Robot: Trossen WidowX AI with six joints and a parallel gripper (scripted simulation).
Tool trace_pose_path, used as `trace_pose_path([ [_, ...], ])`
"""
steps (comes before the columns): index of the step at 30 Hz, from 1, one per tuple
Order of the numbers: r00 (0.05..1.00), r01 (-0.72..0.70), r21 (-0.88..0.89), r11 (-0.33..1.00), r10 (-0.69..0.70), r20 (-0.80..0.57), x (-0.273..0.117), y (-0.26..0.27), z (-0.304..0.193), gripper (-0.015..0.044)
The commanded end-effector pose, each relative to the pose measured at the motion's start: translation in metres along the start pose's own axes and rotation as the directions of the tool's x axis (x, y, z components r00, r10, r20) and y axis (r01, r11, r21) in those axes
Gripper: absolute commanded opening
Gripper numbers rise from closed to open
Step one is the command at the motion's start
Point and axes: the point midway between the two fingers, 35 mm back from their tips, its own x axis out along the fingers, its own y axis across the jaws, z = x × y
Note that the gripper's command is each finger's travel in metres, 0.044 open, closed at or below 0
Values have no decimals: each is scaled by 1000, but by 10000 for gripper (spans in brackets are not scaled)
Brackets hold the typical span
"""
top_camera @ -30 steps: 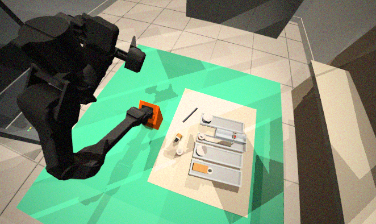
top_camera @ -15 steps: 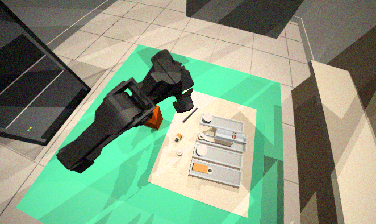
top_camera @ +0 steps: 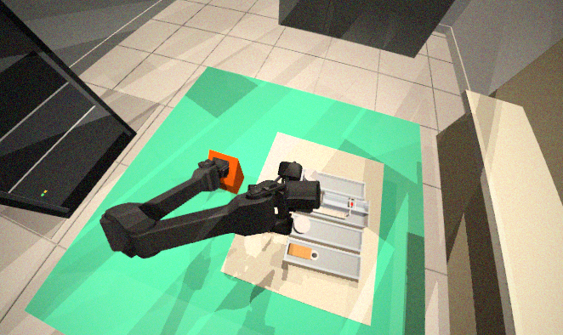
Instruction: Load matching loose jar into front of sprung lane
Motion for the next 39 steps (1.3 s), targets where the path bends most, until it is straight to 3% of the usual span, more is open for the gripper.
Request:
trace_pose_path([
  [1, 970, 189, 40, 981, -179, -166, 40, -54, -32, 440],
  [6, 910, 311, 37, 950, -286, -300, 61, -91, -63, 440],
  [13, 910, 311, 36, 950, -286, -301, 59, -90, -70, 440],
  [18, 909, 312, 36, 949, -288, -301, 85, -98, -80, 440],
  [39, 910, 311, 35, 950, -286, -301, 110, -106, -89, 440],
])
